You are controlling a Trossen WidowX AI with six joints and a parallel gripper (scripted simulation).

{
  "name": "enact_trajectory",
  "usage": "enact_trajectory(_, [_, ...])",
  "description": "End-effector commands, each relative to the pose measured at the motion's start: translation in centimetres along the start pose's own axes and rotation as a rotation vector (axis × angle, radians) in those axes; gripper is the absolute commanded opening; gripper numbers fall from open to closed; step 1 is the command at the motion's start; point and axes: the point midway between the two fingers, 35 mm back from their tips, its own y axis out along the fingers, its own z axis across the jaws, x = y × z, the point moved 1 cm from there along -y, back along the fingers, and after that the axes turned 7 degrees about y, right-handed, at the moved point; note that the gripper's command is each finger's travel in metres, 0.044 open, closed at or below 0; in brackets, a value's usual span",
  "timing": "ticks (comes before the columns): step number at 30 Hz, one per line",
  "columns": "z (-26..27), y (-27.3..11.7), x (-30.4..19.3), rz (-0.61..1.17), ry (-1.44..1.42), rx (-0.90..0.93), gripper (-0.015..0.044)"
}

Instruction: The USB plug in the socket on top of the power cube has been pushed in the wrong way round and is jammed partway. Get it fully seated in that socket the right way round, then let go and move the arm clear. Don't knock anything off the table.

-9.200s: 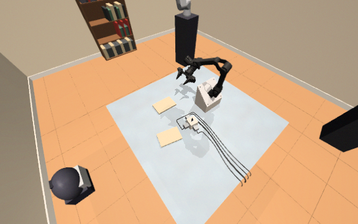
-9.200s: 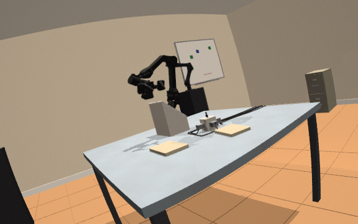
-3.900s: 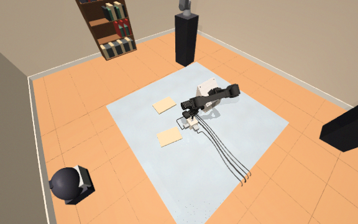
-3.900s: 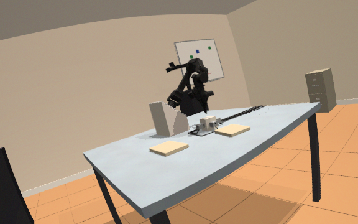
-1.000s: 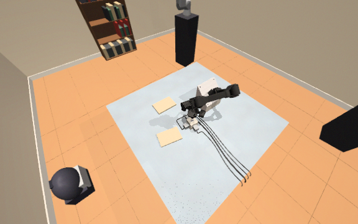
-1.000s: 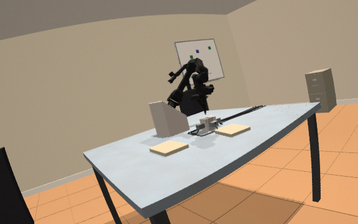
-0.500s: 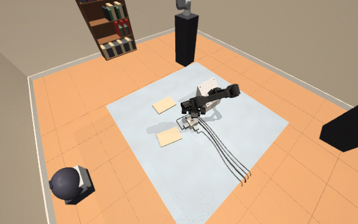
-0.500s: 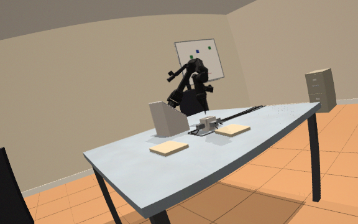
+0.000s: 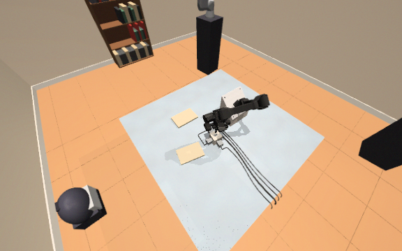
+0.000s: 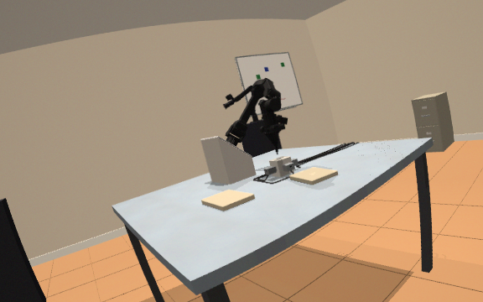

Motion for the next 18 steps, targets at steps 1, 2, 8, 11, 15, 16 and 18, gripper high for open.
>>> enact_trajectory(1, [0.05, 0.04, -0.04, 0.001, -0.106, 0.002, 0.0])
enact_trajectory(2, [0.05, 0.04, -0.04, 0.001, -0.132, 0.002, 0.0])
enact_trajectory(8, [0.05, 0.04, -0.04, 0.0, -0.25, 0.002, 0.0])
enact_trajectory(11, [0.05, 0.04, -0.04, 0.0, -0.25, 0.002, 0.0])
enact_trajectory(15, [0.05, 0.04, -0.04, 0.0, -0.25, 0.002, 0.0])
enact_trajectory(16, [0.05, 0.04, -0.04, 0.0, -0.25, 0.002, 0.0])
enact_trajectory(18, [0.05, 0.04, -0.04, 0.0, -0.25, 0.002, 0.0])
